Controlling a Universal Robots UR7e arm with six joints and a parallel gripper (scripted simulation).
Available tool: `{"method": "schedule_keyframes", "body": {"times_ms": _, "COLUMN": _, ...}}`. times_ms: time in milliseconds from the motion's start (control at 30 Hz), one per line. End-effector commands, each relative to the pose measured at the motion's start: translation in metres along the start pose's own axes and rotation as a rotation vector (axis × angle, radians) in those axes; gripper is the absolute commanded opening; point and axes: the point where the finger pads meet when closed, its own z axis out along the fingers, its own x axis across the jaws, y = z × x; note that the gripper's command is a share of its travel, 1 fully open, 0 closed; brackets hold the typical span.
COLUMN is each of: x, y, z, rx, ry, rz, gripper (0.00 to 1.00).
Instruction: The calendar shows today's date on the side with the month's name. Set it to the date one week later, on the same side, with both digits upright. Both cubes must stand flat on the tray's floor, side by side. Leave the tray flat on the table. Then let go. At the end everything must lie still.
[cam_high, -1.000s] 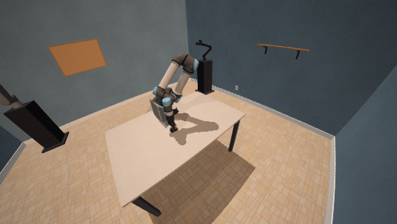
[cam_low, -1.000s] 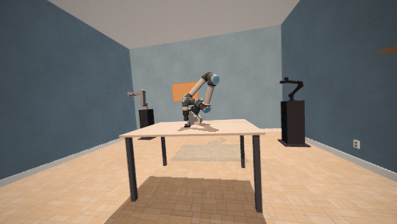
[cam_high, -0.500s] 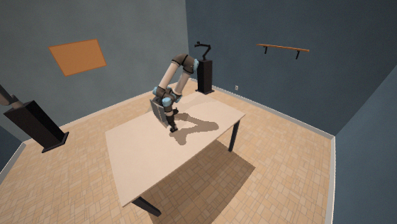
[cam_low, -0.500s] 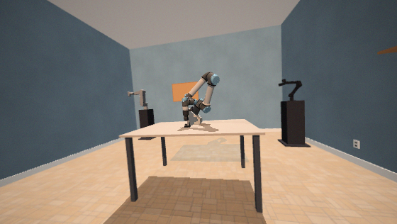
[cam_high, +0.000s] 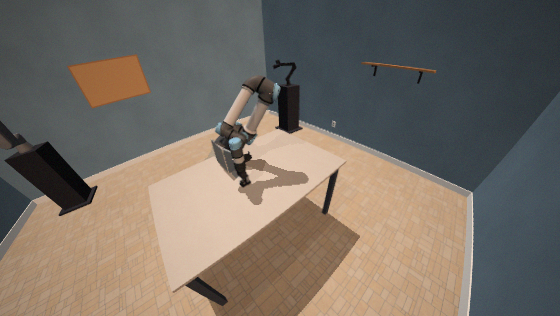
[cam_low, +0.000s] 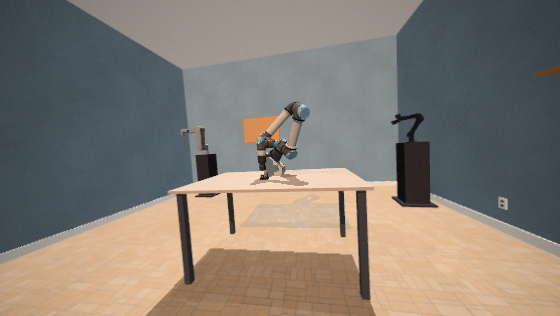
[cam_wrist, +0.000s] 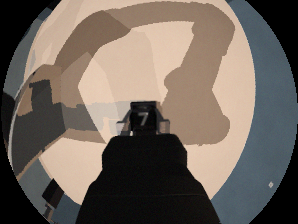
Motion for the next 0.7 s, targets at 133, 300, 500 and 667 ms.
{"method": "schedule_keyframes", "body": {"times_ms": 133, "x": 0.0003, "y": 0.0003, "z": -0.0003, "rx": -0.001, "ry": 0.001, "rz": 0.0, "gripper": 0.75}}
{"method": "schedule_keyframes", "body": {"times_ms": 300, "x": 0.0003, "y": 0.0003, "z": -0.0003, "rx": -0.001, "ry": 0.001, "rz": 0.0, "gripper": 0.81}}
{"method": "schedule_keyframes", "body": {"times_ms": 500, "x": 0.0003, "y": 0.0003, "z": -0.0003, "rx": -0.001, "ry": 0.001, "rz": 0.0, "gripper": 0.87}}
{"method": "schedule_keyframes", "body": {"times_ms": 667, "x": 0.0003, "y": 0.0003, "z": -0.0003, "rx": -0.001, "ry": 0.001, "rz": 0.0, "gripper": 0.87}}
